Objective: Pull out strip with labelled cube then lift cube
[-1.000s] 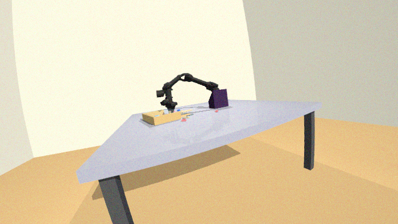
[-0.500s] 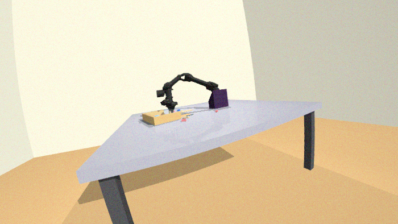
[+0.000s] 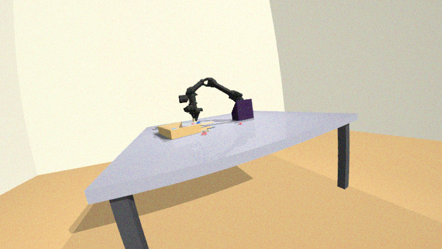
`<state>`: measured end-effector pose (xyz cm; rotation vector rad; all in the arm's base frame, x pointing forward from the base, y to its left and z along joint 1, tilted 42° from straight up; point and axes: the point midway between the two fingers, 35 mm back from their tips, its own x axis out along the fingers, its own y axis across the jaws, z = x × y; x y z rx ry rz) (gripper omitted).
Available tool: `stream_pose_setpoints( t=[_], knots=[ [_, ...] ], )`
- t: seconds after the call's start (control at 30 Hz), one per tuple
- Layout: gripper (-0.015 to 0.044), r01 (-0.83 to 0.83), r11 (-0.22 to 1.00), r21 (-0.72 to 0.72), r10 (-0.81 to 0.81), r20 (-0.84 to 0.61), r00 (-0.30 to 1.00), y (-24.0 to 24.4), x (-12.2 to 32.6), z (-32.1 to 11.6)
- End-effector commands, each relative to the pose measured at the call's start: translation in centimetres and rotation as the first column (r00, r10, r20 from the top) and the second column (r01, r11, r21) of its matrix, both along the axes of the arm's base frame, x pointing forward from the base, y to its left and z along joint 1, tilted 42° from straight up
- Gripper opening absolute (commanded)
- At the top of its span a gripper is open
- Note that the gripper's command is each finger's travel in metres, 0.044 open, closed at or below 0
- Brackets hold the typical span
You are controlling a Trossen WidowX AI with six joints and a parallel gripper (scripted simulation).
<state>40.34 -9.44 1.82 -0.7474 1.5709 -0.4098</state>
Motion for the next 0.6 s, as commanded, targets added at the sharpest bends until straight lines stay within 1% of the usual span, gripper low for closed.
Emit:
stream_pose_setpoints(
  t=[0.0,0.17,0.57],
  knots=[
    [0.0,-0.001,1.0,-0.004,0.001,0.005,1.0,0.7,-1.0,0.6],
    [0.0,-0.001,1.0,-0.005,0.001,0.005,1.0,1.0,-1.7,0.6],
    [0.0,0.001,1.0,-0.005,-0.001,0.002,1.0,1.7,-5.8,0.0]
  ],
)
